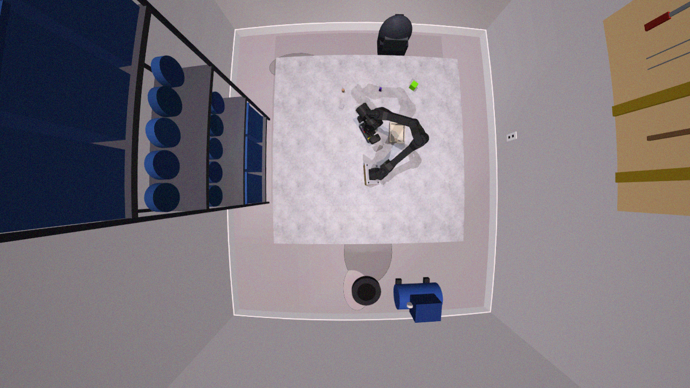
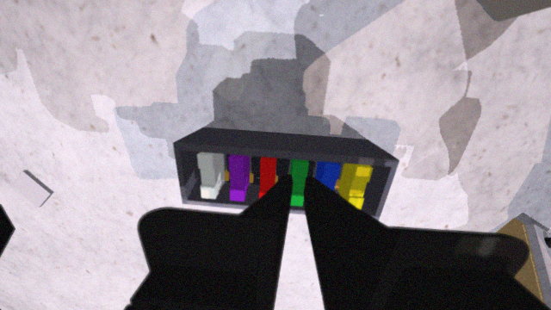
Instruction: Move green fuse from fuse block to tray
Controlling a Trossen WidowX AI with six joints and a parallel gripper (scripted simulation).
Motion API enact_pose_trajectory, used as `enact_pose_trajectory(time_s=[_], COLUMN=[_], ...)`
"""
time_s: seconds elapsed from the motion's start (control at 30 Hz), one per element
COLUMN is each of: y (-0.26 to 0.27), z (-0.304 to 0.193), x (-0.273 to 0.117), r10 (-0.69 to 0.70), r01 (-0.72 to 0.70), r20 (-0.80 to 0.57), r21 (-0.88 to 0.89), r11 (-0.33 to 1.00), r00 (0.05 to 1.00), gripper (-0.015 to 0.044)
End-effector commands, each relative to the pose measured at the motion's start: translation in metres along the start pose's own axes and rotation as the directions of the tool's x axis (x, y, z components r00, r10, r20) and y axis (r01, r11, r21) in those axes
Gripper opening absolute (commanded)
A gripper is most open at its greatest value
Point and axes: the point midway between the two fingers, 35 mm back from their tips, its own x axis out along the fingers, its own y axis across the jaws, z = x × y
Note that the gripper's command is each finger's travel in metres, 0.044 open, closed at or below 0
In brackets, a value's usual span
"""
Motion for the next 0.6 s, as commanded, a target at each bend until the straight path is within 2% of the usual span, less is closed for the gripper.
enact_pose_trajectory(time_s=[0.0,0.57], y=[0.0002,0.0006], z=[0.0001,0.0000], x=[-0.0003,-0.0068], r10=[0.000,0.001], r01=[0.000,-0.001], r20=[0.000,0.000], r21=[0.000,0.000], r11=[1.000,1.000], r00=[1.000,1.000], gripper=[0.0000,0.0000])
